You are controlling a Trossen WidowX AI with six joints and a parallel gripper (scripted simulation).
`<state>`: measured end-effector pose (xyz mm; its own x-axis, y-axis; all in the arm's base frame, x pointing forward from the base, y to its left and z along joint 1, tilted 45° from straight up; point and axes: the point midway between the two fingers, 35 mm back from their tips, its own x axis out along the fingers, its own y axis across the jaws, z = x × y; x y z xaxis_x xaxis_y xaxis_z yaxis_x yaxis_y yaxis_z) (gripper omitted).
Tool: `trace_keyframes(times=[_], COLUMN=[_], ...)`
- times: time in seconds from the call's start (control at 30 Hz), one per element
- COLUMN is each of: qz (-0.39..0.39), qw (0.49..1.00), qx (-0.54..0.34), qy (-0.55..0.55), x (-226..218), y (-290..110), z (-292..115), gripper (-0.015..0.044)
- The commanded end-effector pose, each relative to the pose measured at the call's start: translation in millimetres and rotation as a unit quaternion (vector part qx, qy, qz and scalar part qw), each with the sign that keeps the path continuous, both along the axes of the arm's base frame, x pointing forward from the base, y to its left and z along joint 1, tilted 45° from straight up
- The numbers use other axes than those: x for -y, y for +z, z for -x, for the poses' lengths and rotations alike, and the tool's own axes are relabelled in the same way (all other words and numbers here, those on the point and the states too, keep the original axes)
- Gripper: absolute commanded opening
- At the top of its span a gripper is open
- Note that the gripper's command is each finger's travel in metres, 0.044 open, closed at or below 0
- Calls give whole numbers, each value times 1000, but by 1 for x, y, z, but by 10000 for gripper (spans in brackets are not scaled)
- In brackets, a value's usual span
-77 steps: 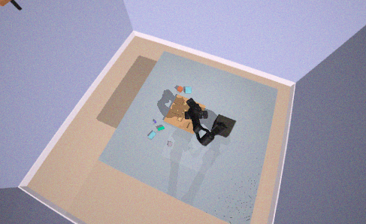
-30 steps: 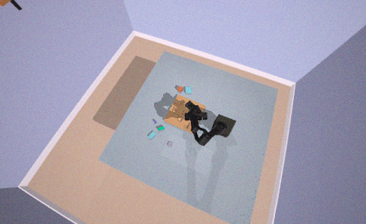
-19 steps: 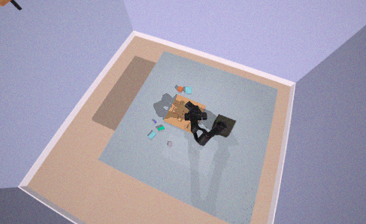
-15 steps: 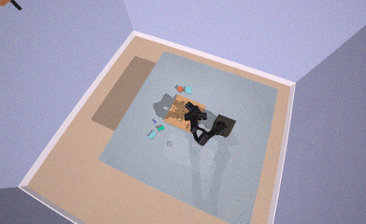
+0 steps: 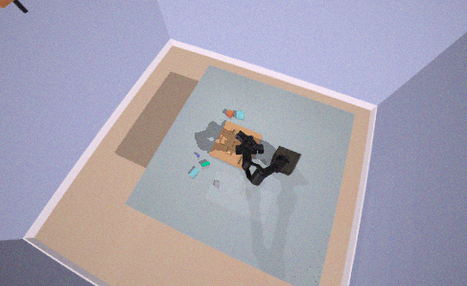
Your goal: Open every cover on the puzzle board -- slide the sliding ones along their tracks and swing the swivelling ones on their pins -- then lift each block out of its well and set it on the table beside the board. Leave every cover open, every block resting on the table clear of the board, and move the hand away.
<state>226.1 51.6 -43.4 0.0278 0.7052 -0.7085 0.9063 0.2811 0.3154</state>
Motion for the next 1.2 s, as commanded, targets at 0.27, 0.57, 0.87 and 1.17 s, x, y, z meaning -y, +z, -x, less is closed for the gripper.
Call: trace_keyframes(times=[0.27,0.57,0.87,1.17], qz=[-2,-3,0,0], qw=[1000,1000,1000,1000], qx=[-3,-3,0,0], qy=[-2,-2,0,0], x=[-2,-8,-8,-8], y=[-2,-7,-8,-8], z=[2,1,0,0], gripper=[144,144,124,80])
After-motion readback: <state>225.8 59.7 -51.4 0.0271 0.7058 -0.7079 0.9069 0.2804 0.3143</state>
